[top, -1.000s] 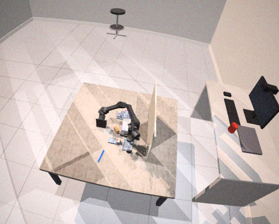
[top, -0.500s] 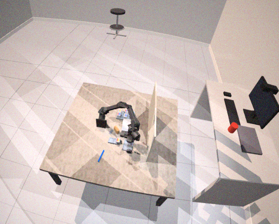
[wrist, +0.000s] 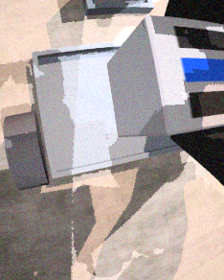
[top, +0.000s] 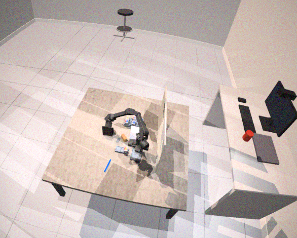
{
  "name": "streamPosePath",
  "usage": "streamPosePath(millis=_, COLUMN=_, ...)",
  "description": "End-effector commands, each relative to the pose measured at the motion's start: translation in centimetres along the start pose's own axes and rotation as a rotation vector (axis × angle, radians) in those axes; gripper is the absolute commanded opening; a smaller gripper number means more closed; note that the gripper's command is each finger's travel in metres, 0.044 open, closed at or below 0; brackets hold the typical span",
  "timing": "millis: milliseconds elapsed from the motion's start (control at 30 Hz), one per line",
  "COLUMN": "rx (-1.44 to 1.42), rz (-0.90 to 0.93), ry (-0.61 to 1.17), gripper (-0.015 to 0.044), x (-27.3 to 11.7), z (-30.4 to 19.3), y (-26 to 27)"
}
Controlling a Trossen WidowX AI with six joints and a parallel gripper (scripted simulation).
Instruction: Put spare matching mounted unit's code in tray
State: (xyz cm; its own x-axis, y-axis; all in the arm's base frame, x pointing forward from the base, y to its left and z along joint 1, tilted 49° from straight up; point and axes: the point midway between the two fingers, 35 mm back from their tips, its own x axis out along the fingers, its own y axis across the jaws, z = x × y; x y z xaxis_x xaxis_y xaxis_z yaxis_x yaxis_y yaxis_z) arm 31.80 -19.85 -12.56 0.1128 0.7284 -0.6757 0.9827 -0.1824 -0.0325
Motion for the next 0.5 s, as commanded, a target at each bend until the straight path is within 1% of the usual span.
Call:
streamPosePath(millis=0, rx=0.007, rz=0.002, ry=0.003, gripper=0.0000, x=0.3, z=0.0, y=-0.1)
streamPosePath(millis=467, rx=0.007, rz=0.002, ry=0.004, gripper=0.0000, x=1.5, z=0.0, y=-0.1)
